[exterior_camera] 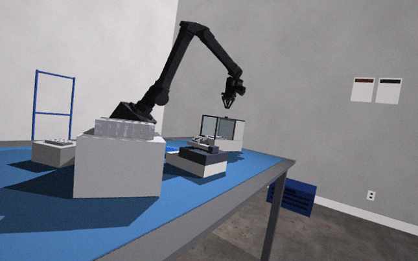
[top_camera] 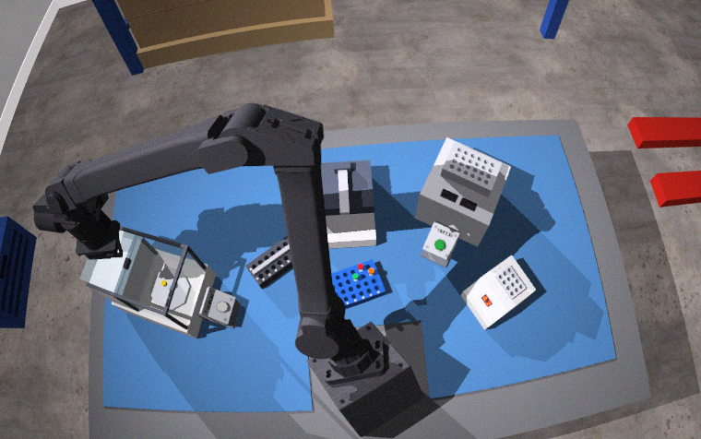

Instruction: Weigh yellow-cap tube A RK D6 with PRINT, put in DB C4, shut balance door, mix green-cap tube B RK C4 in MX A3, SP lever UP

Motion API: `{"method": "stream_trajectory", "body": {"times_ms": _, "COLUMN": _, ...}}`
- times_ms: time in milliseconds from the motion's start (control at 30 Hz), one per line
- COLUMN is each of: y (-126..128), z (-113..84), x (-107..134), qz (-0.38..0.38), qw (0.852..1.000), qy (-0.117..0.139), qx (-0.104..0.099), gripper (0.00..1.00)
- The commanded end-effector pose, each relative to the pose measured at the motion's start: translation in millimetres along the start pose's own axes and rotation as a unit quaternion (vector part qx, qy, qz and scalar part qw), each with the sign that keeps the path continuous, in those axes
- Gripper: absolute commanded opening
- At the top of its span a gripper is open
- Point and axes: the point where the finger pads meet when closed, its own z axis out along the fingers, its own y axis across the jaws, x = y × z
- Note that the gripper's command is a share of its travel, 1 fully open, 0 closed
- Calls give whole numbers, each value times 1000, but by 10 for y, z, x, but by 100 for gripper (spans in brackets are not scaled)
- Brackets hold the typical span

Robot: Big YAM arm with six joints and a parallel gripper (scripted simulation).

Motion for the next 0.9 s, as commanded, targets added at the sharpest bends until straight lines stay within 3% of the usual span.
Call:
{"method": "stream_trajectory", "body": {"times_ms": 0, "y": 102, "z": -98, "x": -113, "qz": 101, "qw": 995, "qy": -2, "qx": -1, "gripper": 30}}
{"method": "stream_trajectory", "body": {"times_ms": 167, "y": 174, "z": -103, "x": -122, "qz": 182, "qw": 983, "qy": -1, "qx": -2, "gripper": 30}}
{"method": "stream_trajectory", "body": {"times_ms": 467, "y": 85, "z": -59, "x": -80, "qz": 186, "qw": 983, "qy": -1, "qx": 6, "gripper": 30}}
{"method": "stream_trajectory", "body": {"times_ms": 500, "y": 107, "z": -101, "x": -88, "qz": 184, "qw": 983, "qy": 0, "qx": -4, "gripper": 30}}
{"method": "stream_trajectory", "body": {"times_ms": 700, "y": 107, "z": -101, "x": -88, "qz": 184, "qw": 983, "qy": 0, "qx": -4, "gripper": 30}}
{"method": "stream_trajectory", "body": {"times_ms": 733, "y": -4, "z": 83, "x": -47, "qz": 183, "qw": 983, "qy": -2, "qx": 22, "gripper": 30}}
{"method": "stream_trajectory", "body": {"times_ms": 867, "y": 43, "z": 142, "x": -49, "qz": 188, "qw": 982, "qy": -1, "qx": 14, "gripper": 30}}
